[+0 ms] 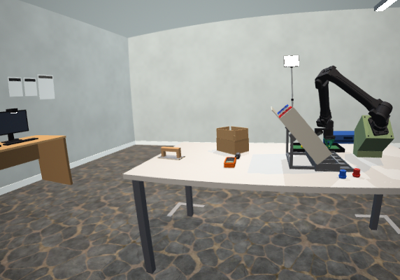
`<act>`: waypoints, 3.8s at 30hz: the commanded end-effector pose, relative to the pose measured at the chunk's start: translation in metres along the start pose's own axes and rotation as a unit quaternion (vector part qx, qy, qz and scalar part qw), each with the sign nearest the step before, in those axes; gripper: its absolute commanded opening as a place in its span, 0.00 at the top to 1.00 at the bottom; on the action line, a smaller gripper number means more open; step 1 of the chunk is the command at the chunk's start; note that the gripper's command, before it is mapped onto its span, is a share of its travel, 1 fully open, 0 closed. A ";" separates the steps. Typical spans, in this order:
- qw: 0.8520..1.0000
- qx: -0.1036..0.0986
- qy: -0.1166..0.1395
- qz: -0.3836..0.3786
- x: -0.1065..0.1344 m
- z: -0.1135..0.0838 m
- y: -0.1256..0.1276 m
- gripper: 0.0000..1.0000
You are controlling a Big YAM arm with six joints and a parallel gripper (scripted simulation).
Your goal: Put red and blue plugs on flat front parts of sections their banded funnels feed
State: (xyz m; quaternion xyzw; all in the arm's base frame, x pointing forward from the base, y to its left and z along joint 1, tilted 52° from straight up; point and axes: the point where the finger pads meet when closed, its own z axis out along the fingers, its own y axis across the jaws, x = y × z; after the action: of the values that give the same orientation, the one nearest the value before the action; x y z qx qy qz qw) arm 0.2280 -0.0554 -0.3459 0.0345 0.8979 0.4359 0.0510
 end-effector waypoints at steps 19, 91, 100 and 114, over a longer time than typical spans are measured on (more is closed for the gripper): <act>1.000 -0.002 0.005 0.003 0.003 0.008 -0.001 1.00; 1.000 0.009 -0.013 -0.006 -0.009 -0.041 -0.008 1.00; 1.000 0.010 -0.012 -0.006 -0.010 -0.050 -0.009 1.00; 1.000 0.017 -0.014 -0.010 -0.013 -0.128 -0.015 1.00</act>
State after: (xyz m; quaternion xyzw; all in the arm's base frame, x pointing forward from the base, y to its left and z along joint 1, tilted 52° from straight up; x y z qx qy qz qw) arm 0.2089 -0.1248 -0.2875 0.0481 0.8959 0.4402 0.0369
